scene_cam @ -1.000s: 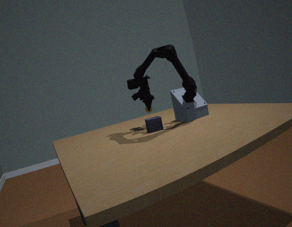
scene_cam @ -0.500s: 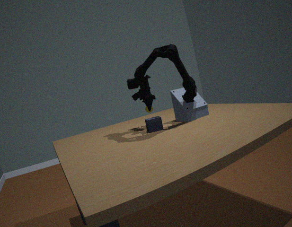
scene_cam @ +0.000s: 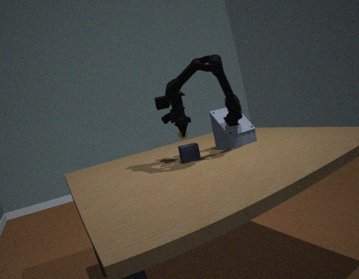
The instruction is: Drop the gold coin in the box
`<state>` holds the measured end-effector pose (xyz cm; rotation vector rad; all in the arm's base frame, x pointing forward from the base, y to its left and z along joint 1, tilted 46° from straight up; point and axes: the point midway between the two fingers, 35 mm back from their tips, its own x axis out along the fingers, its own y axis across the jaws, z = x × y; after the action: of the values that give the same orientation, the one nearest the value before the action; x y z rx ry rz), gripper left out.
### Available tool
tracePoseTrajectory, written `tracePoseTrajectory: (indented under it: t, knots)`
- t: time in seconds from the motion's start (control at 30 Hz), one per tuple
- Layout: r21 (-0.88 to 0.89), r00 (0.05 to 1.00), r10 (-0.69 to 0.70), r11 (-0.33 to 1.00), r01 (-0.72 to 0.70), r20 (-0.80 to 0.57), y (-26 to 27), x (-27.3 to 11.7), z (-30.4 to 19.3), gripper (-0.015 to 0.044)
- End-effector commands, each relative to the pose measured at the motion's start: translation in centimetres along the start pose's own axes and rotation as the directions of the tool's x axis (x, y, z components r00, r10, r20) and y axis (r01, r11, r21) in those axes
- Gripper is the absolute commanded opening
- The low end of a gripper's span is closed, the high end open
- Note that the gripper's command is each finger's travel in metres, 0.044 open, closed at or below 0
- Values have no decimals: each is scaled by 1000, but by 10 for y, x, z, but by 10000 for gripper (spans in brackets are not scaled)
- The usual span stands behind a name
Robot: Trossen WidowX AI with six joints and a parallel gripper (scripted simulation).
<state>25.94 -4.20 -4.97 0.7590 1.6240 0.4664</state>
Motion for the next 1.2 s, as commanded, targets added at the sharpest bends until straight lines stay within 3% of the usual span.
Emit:
tracePoseTrajectory:
  t: [0.0, 0.9, 1.17]
  knots:
    - [4, 1000, 5, 1000, -5, 3, 11, -1, 2, 0]
    - [0, 1000, 19, 1000, -19, -3, 79, 1, 5, 0]
    - [-5, 1000, 13, 1000, -13, -5, 74, 2, 6, 0]
